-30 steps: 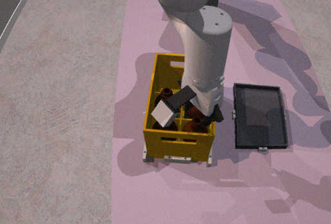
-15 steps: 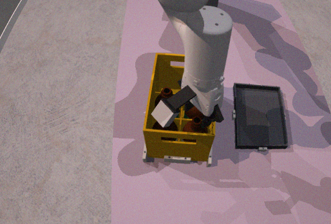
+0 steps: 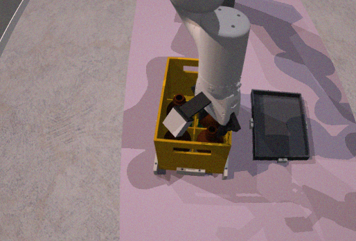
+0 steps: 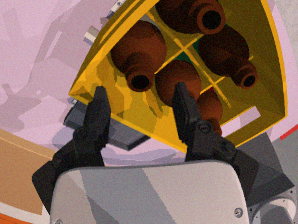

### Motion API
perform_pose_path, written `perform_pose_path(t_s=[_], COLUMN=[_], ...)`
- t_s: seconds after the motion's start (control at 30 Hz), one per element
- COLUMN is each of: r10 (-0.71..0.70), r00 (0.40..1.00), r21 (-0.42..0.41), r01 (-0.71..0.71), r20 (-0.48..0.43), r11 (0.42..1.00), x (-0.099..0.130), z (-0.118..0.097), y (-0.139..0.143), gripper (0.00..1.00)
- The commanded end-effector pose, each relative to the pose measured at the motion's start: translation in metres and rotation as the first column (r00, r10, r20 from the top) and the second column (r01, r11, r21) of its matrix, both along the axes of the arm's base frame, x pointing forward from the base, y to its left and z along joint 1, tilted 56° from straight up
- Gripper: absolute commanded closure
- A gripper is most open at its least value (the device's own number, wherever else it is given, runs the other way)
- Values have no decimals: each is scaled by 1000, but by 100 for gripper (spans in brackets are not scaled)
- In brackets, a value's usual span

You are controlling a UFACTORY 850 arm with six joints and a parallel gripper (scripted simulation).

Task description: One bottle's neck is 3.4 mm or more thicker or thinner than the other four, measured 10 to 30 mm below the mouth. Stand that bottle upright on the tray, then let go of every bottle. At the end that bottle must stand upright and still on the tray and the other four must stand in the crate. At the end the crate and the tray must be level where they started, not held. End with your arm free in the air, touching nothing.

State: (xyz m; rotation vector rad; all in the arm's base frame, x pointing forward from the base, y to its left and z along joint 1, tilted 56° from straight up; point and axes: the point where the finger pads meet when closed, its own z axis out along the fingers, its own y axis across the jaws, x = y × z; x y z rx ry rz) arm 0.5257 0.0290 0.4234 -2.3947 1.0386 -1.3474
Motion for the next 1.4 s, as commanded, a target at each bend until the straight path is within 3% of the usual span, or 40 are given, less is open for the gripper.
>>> perform_pose_path(t_s=[0.0,1.37], r10=[0,0], r00=[1000,1000], r21=[0,0], r01=[0,0], r20=[1,1], r11=[1000,1000], x=[0,22], z=[1,-15], y=[0,-4], gripper=[35,35])
